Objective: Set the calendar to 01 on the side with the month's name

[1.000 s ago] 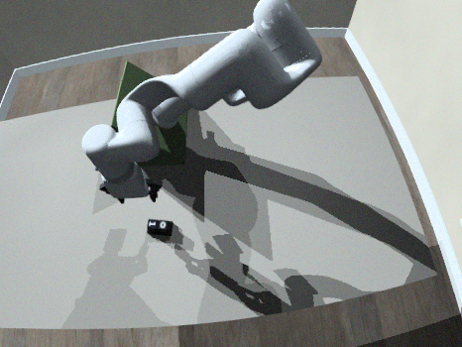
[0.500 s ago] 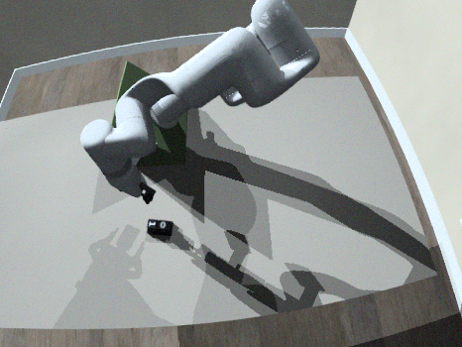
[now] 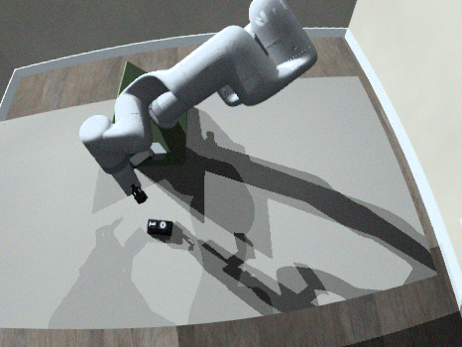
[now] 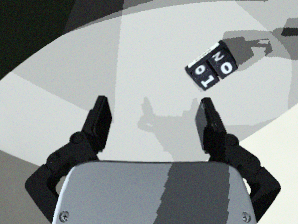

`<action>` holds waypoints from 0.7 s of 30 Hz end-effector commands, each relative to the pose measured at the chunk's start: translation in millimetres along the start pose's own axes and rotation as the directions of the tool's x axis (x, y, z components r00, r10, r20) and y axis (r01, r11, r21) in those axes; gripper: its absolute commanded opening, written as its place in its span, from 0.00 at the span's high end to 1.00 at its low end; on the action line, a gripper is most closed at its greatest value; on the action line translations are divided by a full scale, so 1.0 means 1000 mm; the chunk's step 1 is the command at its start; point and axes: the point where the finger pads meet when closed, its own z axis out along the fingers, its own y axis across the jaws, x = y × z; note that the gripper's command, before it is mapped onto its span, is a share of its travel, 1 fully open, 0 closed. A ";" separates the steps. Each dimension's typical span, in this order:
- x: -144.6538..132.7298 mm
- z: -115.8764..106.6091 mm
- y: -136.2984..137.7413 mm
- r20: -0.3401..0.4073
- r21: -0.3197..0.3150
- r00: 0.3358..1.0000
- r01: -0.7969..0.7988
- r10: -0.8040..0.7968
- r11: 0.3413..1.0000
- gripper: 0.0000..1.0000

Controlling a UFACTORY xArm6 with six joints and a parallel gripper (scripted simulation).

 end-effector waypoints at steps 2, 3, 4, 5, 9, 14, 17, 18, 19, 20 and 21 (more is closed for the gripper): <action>0.001 0.001 -0.007 0.001 0.006 0.979 -0.204 0.204 0.979 0.00; 0.001 0.001 -0.007 0.001 0.006 0.978 -0.210 0.210 0.978 0.00; 0.001 0.001 -0.009 0.001 0.006 0.965 -0.262 0.262 0.965 0.00; 0.001 0.001 -0.009 0.001 0.006 0.965 -0.262 0.262 0.965 0.00; 0.003 0.002 -0.014 0.001 0.006 0.921 -0.389 0.389 0.921 0.00; 0.004 0.004 -0.019 0.001 0.006 0.863 -0.506 0.506 0.863 0.00; 0.004 0.004 -0.020 0.001 0.006 0.846 -0.532 0.532 0.846 0.00; 0.004 0.004 -0.020 0.001 0.006 0.844 -0.536 0.536 0.844 0.00; 0.004 0.004 -0.020 0.001 0.006 0.843 -0.538 0.538 0.843 0.00; 0.004 0.004 -0.020 0.001 0.006 0.842 -0.539 0.539 0.842 0.00; 0.004 0.004 -0.020 0.001 0.006 0.842 -0.539 0.539 0.842 0.00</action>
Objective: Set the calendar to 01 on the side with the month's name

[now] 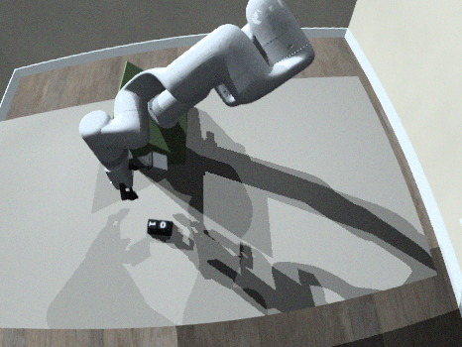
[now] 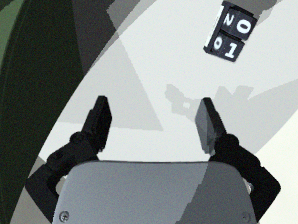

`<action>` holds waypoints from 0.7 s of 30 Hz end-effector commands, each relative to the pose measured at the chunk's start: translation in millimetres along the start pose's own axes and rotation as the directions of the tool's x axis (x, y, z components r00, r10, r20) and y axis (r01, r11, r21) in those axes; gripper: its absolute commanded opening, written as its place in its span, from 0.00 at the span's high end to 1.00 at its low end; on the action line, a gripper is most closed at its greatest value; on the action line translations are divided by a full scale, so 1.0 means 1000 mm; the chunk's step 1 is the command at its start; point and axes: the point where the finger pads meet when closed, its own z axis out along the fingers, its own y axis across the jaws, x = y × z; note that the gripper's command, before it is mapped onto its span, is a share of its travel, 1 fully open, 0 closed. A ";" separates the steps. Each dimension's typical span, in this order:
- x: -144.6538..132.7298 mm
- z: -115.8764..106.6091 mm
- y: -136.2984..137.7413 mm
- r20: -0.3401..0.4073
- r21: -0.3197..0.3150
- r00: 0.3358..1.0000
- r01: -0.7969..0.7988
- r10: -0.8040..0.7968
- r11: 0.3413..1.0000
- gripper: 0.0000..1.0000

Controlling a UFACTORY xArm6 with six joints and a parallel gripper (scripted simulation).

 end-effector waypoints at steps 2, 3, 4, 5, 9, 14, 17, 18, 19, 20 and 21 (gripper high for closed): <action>-0.001 -0.001 0.001 0.003 0.000 1.000 -0.011 0.011 1.000 0.00; -0.001 -0.001 0.001 0.003 0.000 1.000 -0.011 0.011 1.000 0.00; -0.001 -0.001 0.001 0.003 0.000 1.000 -0.011 0.011 1.000 0.00; -0.001 0.000 0.001 0.003 0.000 1.000 -0.011 0.011 1.000 0.00; -0.001 0.009 0.001 0.003 0.000 1.000 -0.011 0.011 1.000 0.00; -0.001 0.030 0.001 0.003 0.000 1.000 -0.011 0.011 1.000 0.00; -0.001 0.043 0.001 0.003 0.000 1.000 -0.011 0.011 1.000 0.00; -0.001 0.043 0.001 0.003 0.000 1.000 -0.011 0.011 1.000 0.00; -0.001 0.043 0.001 0.003 0.000 1.000 -0.011 0.011 1.000 0.00; -0.001 0.047 0.001 0.003 0.000 1.000 -0.011 0.011 1.000 0.00; -0.001 0.050 0.001 0.003 0.000 1.000 -0.011 0.011 1.000 0.00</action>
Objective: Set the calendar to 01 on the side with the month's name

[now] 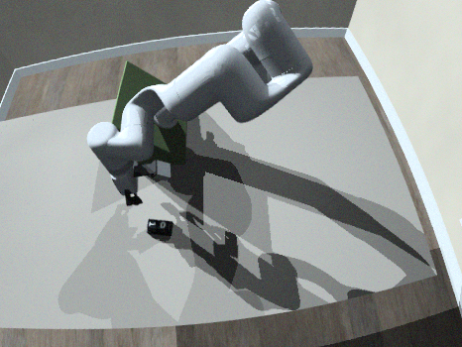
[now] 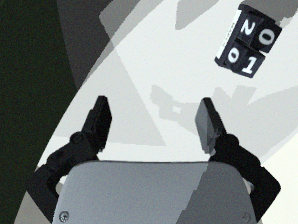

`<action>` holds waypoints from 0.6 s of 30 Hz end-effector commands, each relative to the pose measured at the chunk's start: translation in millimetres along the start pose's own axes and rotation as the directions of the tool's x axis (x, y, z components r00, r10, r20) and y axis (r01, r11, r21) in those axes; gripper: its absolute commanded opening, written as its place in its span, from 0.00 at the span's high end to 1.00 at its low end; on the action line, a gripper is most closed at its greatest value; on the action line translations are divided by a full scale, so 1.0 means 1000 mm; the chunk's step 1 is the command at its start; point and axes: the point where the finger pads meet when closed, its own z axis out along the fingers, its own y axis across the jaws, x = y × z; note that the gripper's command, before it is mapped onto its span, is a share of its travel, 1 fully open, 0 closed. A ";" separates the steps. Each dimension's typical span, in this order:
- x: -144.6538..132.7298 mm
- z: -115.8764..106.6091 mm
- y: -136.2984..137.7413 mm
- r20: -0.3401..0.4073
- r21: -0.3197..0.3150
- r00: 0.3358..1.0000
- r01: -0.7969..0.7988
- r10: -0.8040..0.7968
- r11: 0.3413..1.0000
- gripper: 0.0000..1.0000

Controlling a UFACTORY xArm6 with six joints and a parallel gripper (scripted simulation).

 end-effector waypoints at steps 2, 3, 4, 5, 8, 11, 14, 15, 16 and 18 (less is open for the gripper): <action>-0.001 0.013 0.003 0.003 -0.006 1.000 0.003 -0.003 1.000 0.00; -0.001 0.015 0.003 0.003 -0.006 1.000 0.003 -0.003 1.000 0.00; -0.001 0.016 0.003 0.003 -0.006 1.000 0.003 -0.003 1.000 0.00; -0.001 0.016 0.003 0.003 -0.006 1.000 0.003 -0.003 1.000 0.00; -0.001 0.017 0.003 0.003 -0.006 1.000 0.003 -0.003 1.000 0.00; -0.001 0.018 0.003 0.003 -0.006 1.000 0.003 -0.003 1.000 0.00; -0.001 0.019 0.003 0.003 -0.006 1.000 0.003 -0.003 1.000 0.00; -0.001 0.019 0.003 0.003 -0.006 1.000 0.003 -0.003 1.000 0.00; -0.001 0.020 0.003 0.003 -0.006 1.000 0.003 -0.003 1.000 0.00; -0.001 0.022 0.003 0.003 -0.006 1.000 0.003 -0.003 1.000 0.00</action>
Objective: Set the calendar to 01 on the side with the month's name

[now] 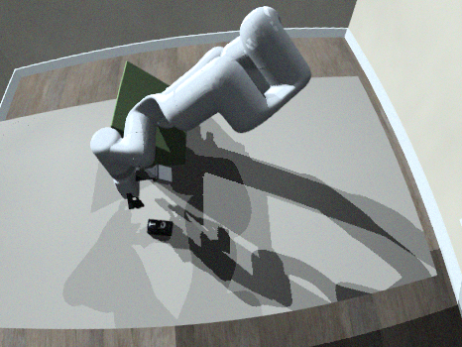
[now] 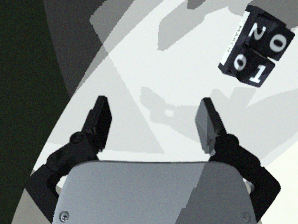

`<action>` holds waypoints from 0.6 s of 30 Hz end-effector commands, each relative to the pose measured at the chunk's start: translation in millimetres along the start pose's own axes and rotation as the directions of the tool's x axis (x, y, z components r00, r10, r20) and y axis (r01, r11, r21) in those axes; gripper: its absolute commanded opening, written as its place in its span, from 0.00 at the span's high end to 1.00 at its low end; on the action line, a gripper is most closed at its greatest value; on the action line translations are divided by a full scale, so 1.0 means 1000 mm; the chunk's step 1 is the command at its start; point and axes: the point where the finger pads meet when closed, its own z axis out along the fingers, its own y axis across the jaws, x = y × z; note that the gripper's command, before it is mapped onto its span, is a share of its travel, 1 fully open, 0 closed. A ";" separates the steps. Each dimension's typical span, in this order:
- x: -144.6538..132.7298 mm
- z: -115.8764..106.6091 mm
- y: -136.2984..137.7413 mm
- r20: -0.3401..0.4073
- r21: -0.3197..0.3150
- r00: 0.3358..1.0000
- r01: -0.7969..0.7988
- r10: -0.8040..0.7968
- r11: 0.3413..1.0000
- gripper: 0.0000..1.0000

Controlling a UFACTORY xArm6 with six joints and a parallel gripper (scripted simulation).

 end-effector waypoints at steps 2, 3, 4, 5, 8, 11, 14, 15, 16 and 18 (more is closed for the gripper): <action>-0.001 0.004 0.001 0.002 -0.002 1.000 0.001 -0.001 1.000 0.00; -0.001 0.005 0.001 0.002 -0.002 1.000 0.001 -0.001 1.000 0.00; -0.001 0.006 0.001 0.002 -0.002 1.000 0.001 -0.001 1.000 0.00; -0.001 0.007 0.001 0.002 -0.002 1.000 0.001 -0.001 1.000 0.00; -0.001 0.008 0.001 0.002 -0.002 1.000 0.001 -0.001 1.000 0.00; -0.001 0.008 0.001 0.002 -0.002 1.000 0.001 -0.001 1.000 0.00; -0.001 0.008 0.001 0.002 -0.002 1.000 0.001 -0.001 1.000 0.00; -0.001 0.008 0.001 0.002 -0.002 1.000 0.001 -0.001 1.000 0.00; -0.001 0.008 0.001 0.002 -0.002 1.000 0.001 -0.001 1.000 0.00; -0.001 0.008 0.001 0.002 -0.002 1.000 0.001 -0.001 1.000 0.00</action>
